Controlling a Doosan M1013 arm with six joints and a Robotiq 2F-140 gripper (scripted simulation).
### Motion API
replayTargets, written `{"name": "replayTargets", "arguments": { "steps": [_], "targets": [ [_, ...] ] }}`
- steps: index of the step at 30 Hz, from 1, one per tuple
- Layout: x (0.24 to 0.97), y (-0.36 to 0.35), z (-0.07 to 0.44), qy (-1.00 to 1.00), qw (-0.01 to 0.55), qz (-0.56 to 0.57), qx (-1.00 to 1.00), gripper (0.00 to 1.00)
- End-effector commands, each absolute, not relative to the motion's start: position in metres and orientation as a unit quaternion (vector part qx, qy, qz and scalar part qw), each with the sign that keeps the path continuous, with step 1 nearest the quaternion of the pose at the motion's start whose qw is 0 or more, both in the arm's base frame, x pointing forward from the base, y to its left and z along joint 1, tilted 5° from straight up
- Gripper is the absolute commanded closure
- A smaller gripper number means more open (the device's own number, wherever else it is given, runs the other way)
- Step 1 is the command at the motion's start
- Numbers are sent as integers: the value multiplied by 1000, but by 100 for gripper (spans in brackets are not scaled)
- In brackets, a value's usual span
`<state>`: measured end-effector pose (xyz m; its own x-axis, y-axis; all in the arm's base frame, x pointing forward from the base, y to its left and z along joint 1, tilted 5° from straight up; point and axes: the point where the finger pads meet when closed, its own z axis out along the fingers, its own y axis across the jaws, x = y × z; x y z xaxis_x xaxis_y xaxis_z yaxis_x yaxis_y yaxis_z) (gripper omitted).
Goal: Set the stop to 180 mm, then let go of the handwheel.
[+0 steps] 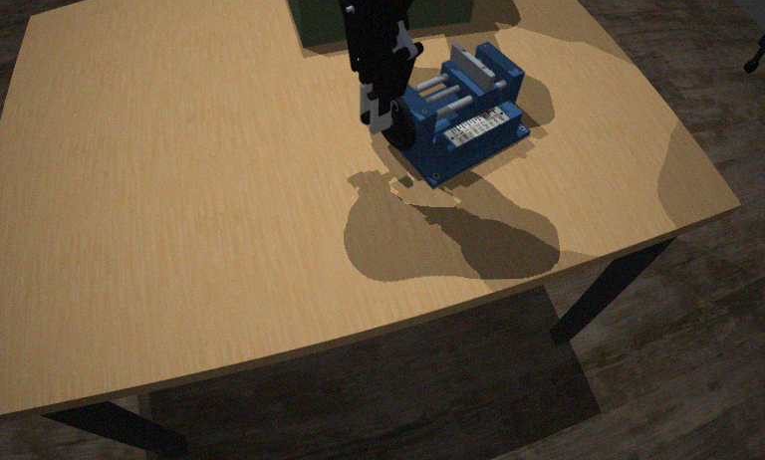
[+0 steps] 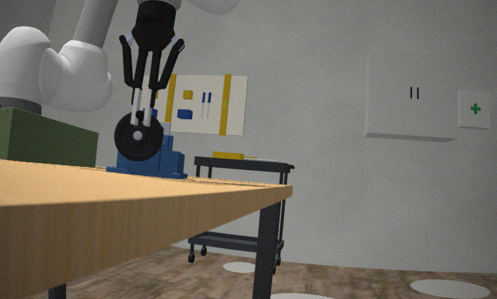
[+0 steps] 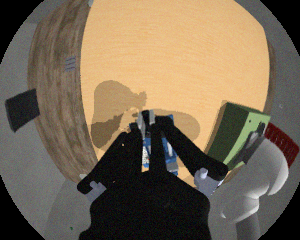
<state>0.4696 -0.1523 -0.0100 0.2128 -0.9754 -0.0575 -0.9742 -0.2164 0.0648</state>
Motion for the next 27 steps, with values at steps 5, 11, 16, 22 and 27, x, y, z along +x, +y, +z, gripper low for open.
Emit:
{"name": "replayTargets", "arguments": {
  "steps": [5,11,16,22,27],
  "targets": [
    [470,-152,-10,-626,7,-43,779,96],
    [471,-152,-11,-626,7,-43,779,96],
    [472,-152,-11,-626,7,-43,779,96],
    [473,-151,-12,-626,7,-43,779,96],
    [475,-151,-13,-626,7,-43,779,96]
  ]
}}
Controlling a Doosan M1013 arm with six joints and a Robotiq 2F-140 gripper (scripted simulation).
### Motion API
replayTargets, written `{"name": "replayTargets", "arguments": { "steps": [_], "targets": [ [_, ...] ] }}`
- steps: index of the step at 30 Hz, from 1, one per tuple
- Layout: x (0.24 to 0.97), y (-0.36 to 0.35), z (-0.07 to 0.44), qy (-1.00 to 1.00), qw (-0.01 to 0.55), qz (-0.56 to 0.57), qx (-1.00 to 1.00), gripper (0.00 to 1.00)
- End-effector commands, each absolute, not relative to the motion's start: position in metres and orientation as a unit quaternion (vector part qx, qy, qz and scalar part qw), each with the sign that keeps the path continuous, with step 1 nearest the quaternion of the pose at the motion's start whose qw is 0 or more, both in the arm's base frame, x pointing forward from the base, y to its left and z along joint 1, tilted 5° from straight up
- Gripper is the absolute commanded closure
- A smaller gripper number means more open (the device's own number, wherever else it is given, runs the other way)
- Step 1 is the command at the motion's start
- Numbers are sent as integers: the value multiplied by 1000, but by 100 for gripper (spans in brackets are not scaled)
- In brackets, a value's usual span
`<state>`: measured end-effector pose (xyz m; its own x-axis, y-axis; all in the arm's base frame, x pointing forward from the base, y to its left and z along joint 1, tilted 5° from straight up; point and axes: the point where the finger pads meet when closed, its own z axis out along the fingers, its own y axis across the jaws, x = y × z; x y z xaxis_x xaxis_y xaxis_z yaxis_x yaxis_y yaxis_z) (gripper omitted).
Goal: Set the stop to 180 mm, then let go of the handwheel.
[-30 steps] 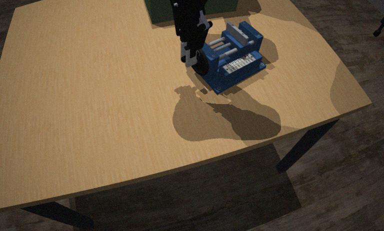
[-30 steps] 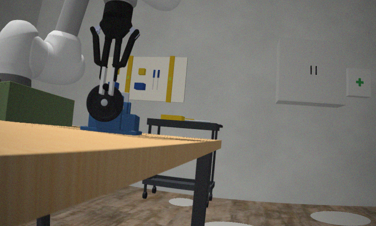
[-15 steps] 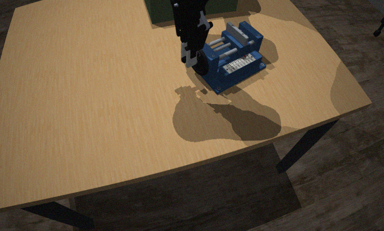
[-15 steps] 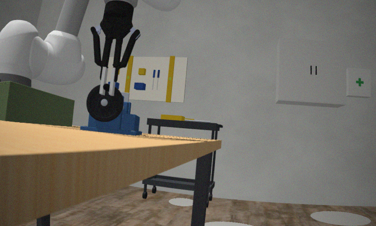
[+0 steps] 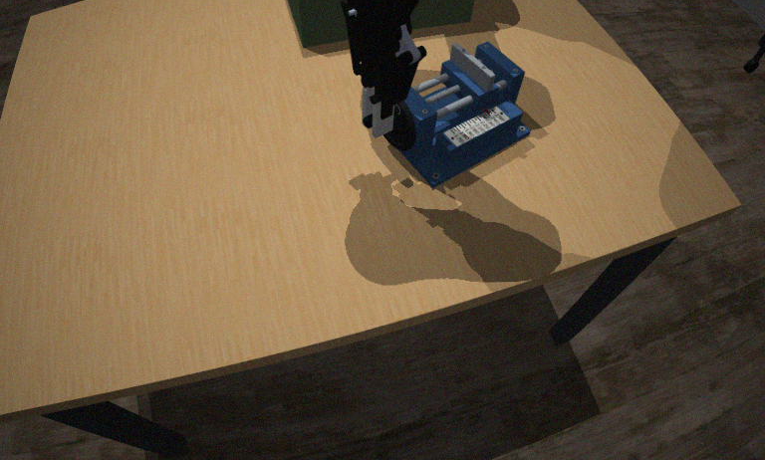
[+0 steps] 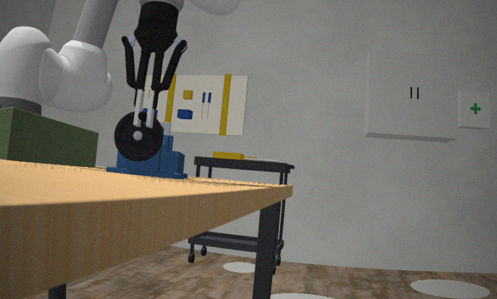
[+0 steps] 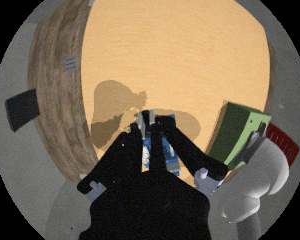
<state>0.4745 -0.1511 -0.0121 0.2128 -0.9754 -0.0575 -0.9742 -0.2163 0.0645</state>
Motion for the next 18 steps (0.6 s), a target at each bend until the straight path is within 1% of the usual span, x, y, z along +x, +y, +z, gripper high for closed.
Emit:
{"name": "replayTargets", "arguments": {
  "steps": [1,18],
  "targets": [
    [476,-151,-13,-626,7,-43,779,96],
    [482,-149,-18,-626,7,-43,779,96]
  ]
}}
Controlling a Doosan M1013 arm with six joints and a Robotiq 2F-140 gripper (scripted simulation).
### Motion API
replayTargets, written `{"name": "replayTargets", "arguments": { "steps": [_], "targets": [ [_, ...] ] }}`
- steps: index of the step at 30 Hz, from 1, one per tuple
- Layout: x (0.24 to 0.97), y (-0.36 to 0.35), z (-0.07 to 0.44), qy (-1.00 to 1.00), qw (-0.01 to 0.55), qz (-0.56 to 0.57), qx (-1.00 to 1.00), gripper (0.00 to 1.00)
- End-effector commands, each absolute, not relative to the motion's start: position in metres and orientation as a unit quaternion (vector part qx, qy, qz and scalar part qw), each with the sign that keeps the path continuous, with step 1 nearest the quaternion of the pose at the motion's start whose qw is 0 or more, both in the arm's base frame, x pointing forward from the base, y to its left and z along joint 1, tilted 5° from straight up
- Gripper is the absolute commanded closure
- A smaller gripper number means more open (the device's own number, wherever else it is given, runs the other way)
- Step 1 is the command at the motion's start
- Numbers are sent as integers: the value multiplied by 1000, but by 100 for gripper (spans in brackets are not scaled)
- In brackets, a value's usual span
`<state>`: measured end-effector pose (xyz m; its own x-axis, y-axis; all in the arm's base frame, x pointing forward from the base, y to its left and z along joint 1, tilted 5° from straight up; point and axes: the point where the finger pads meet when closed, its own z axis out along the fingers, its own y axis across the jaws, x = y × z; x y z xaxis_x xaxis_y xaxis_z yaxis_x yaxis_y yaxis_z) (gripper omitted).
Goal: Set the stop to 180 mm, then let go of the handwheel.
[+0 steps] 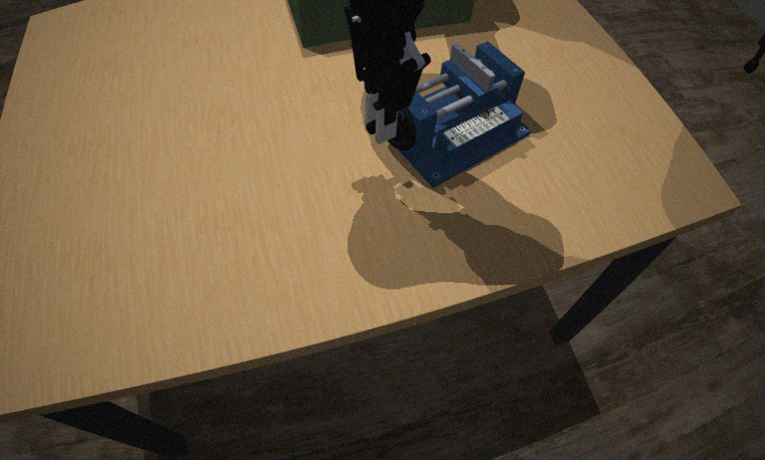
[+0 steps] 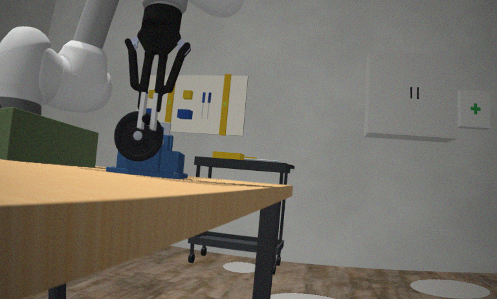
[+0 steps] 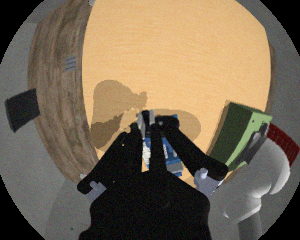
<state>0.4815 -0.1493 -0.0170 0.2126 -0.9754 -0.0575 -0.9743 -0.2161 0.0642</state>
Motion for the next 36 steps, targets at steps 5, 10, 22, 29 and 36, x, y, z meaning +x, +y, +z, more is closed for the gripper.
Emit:
{"name": "replayTargets", "arguments": {
  "steps": [5,10,22,29,36],
  "targets": [
    [484,-149,-19,-626,7,-43,779,96],
    [486,-148,-23,-626,7,-43,779,96],
    [491,-146,-31,-626,7,-43,779,96],
    [492,-146,-39,-626,7,-43,779,96],
    [492,-145,-49,-626,7,-43,779,96]
  ]
}}
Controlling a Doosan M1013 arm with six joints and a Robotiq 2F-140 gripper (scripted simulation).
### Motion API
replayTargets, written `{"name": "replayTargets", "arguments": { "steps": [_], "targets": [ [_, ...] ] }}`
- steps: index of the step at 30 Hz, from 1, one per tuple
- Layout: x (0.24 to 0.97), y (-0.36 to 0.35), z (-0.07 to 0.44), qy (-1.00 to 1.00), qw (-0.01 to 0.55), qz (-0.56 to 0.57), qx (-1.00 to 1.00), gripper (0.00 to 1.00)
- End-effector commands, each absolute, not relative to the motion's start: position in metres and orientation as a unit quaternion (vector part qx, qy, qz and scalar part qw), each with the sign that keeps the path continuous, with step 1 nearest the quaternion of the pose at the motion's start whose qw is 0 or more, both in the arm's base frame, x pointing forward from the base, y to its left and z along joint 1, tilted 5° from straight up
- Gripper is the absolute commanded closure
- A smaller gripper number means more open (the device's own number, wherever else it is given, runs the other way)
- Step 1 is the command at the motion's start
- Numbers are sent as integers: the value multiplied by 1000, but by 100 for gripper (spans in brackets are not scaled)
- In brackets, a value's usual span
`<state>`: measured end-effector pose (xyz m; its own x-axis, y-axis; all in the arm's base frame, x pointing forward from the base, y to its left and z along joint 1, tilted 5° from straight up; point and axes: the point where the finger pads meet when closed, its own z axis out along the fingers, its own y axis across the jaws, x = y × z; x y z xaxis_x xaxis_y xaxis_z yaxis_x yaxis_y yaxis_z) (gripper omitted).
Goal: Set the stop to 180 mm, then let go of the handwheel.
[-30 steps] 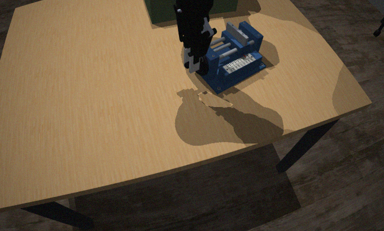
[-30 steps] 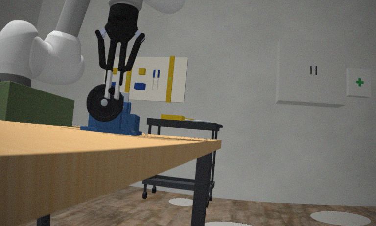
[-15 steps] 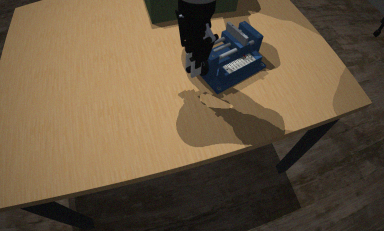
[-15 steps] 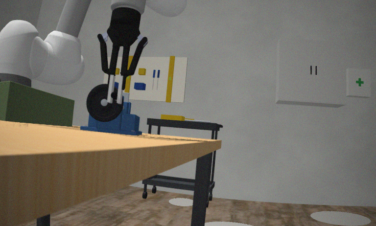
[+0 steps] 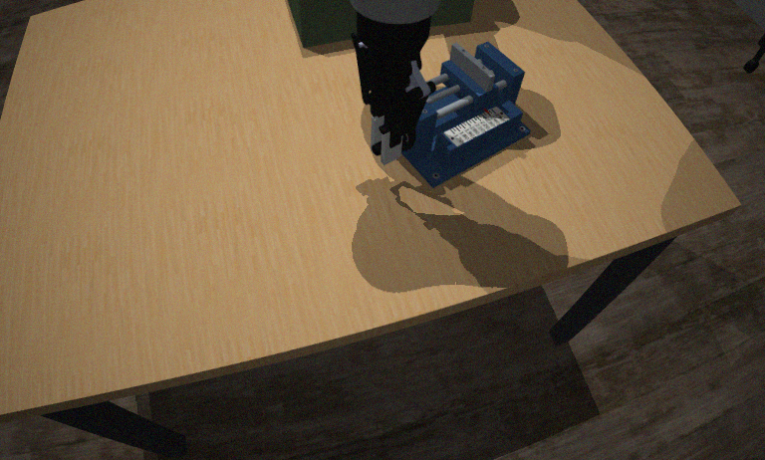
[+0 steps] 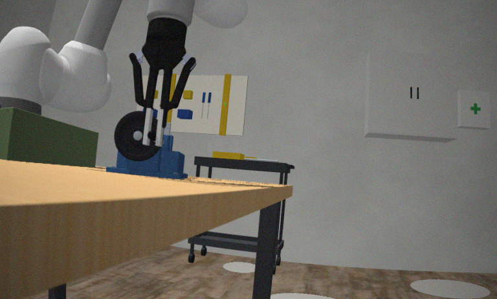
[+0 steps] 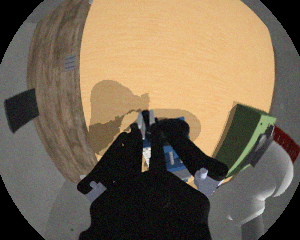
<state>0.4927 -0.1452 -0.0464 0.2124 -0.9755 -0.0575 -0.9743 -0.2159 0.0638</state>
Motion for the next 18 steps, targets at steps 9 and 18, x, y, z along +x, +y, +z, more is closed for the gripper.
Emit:
{"name": "replayTargets", "arguments": {
  "steps": [9,18],
  "targets": [
    [487,-145,-63,-626,7,-43,779,96],
    [469,-148,-77,-626,7,-43,779,96]
  ]
}}
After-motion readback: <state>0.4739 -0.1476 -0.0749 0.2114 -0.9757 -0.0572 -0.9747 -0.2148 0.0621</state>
